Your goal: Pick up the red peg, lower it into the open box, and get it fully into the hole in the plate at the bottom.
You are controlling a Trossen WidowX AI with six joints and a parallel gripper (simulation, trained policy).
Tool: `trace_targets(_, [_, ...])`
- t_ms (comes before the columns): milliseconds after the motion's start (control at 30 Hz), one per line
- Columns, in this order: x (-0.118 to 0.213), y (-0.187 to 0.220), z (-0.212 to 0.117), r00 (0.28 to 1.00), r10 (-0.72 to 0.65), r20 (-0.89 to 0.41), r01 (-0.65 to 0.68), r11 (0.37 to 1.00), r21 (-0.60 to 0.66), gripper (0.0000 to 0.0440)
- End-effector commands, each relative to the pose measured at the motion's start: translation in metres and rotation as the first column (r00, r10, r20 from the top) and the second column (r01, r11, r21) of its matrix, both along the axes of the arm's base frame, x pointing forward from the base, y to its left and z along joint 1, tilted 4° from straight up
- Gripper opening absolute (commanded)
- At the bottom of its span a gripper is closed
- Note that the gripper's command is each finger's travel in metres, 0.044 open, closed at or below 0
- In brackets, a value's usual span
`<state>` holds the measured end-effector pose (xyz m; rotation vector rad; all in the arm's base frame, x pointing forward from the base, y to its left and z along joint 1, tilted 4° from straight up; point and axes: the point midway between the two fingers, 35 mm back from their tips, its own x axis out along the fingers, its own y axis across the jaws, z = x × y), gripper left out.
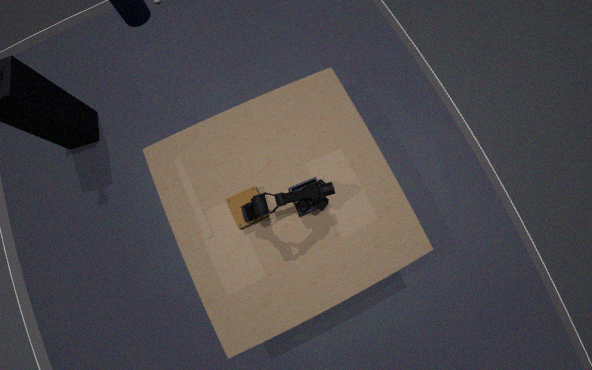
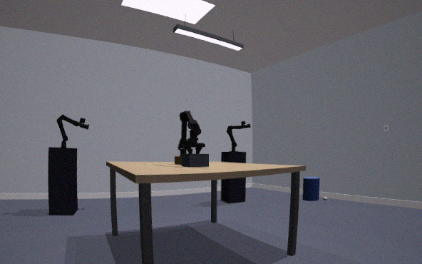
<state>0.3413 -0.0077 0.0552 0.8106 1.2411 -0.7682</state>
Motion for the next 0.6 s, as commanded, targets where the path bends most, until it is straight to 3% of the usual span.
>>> trace_targets(0, [0.011, -0.004, 0.004, 1.000, 0.013, 0.013, -0.013, 1.000, 0.000, 0.0371])
trace_targets(133, [0.023, -0.010, 0.008, 0.999, 0.015, 0.034, -0.015, 1.000, -0.007, 0.0440])
trace_targets(567, [0.055, -0.038, 0.025, 0.990, -0.019, 0.137, 0.026, 0.999, -0.045, 0.0440])
